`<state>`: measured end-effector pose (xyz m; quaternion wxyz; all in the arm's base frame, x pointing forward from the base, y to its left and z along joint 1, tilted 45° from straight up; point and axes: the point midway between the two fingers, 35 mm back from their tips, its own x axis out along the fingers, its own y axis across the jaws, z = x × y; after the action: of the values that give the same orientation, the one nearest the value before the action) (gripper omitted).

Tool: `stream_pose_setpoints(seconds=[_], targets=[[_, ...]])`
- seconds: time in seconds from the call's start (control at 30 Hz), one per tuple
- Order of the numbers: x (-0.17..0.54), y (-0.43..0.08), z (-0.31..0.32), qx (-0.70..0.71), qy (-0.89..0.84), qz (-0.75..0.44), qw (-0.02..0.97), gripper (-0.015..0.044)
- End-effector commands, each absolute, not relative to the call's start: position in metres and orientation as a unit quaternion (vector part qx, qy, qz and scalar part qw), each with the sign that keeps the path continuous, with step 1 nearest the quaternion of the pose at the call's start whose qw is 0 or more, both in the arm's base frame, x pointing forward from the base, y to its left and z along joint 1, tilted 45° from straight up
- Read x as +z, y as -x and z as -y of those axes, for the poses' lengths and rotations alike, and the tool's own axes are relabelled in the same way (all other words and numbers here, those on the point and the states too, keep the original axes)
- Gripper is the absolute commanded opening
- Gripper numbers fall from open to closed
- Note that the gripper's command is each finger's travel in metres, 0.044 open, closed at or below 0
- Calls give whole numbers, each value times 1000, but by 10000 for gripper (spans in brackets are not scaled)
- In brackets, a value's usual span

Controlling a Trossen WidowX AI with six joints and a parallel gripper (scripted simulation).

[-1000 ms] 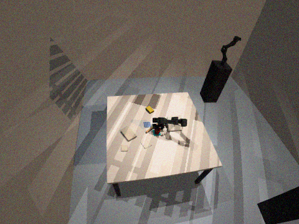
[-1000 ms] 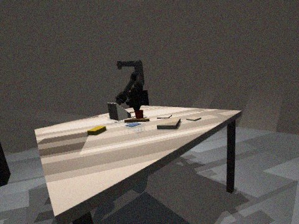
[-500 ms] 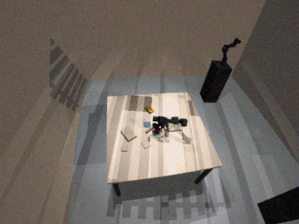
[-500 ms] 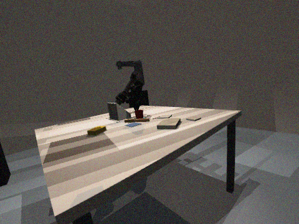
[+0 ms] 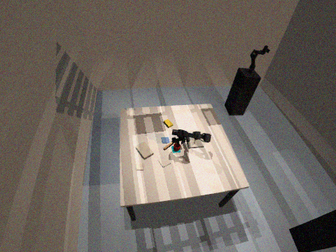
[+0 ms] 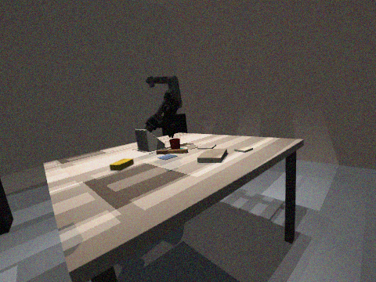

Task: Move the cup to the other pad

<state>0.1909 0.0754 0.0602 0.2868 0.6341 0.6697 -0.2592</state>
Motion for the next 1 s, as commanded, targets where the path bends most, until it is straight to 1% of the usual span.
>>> stream_pose_setpoints(seconds=[0.0, 0.17, 0.57, 0.97], targets=[[65, -193, -71, -256, -634, -669, 292, 128], [67, -190, -69, -256, -634, -669, 292, 128], [68, -190, -67, -259, -634, -669, 287, 440], [96, -191, -36, -259, -634, -668, 292, 440]])
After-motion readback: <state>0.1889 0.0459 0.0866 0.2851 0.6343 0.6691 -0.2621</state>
